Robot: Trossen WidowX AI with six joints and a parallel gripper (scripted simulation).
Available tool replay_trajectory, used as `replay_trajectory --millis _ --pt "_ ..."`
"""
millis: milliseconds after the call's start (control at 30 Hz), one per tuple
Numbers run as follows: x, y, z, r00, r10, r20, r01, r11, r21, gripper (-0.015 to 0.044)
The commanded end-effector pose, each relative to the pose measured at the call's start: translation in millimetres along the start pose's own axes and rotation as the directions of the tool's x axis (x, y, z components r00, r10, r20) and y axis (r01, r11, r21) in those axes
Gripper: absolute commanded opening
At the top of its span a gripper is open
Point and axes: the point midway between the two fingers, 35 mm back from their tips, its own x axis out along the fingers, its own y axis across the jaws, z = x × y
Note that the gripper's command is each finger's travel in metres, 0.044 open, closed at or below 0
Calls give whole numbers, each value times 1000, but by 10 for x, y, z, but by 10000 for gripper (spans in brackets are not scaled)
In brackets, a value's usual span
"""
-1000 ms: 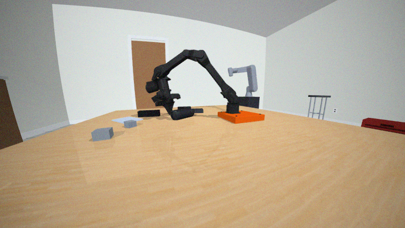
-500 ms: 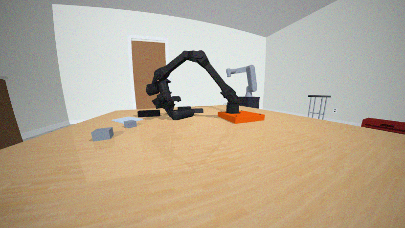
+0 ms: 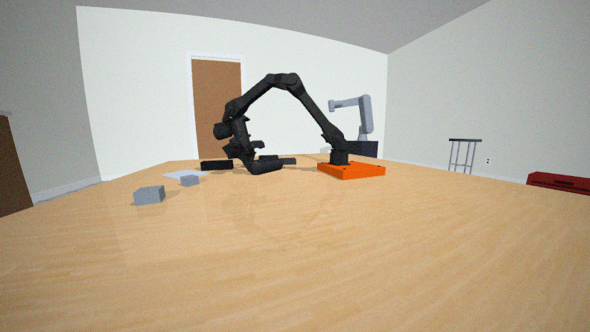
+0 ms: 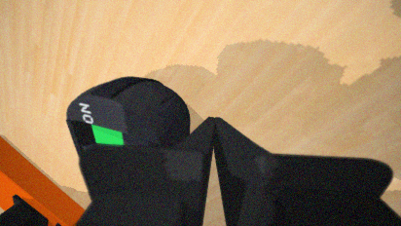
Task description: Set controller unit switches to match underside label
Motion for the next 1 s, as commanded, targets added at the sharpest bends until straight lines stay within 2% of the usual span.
replay_trajectory --millis 0,967 --pt "-3 35 -1 1000 3 5 -3 1000 4 0" --pt "58 224 4 1000 4 5 -4 1000 4 0"
